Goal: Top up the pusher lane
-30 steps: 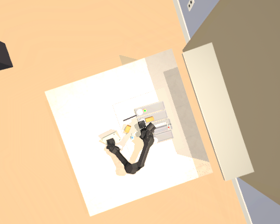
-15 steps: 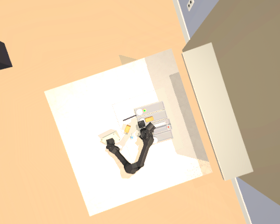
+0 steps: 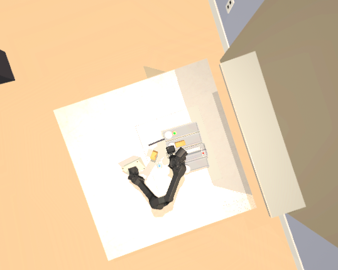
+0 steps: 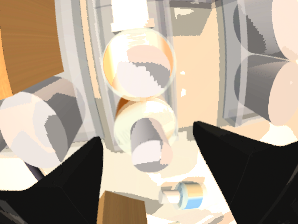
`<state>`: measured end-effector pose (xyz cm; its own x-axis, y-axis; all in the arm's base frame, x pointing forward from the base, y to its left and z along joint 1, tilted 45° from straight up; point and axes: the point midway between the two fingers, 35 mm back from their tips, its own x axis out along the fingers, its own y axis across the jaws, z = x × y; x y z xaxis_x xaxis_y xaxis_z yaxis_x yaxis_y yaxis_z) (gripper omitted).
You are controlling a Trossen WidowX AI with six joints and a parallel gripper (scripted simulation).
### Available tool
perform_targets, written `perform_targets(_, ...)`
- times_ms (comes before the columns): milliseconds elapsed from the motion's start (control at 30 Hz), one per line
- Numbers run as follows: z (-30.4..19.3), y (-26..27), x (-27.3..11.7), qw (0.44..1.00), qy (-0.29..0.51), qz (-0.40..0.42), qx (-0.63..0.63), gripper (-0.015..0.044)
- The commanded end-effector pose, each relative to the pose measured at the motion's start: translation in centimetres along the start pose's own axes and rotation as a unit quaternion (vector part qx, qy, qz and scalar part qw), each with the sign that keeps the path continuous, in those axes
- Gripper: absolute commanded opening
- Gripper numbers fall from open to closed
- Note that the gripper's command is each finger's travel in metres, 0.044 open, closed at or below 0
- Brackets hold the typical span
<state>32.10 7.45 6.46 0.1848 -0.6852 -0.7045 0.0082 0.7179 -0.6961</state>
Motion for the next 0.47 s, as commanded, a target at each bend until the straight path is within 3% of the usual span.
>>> perform_targets(0, -0.3, 0.1, -0.3, 1.0, 0.001, 0.003, 0.003, 0.0302)
perform_targets(433, -4.8, 0.3, -0.5, 1.0, 0.002, 0.004, 0.002, 0.0302)
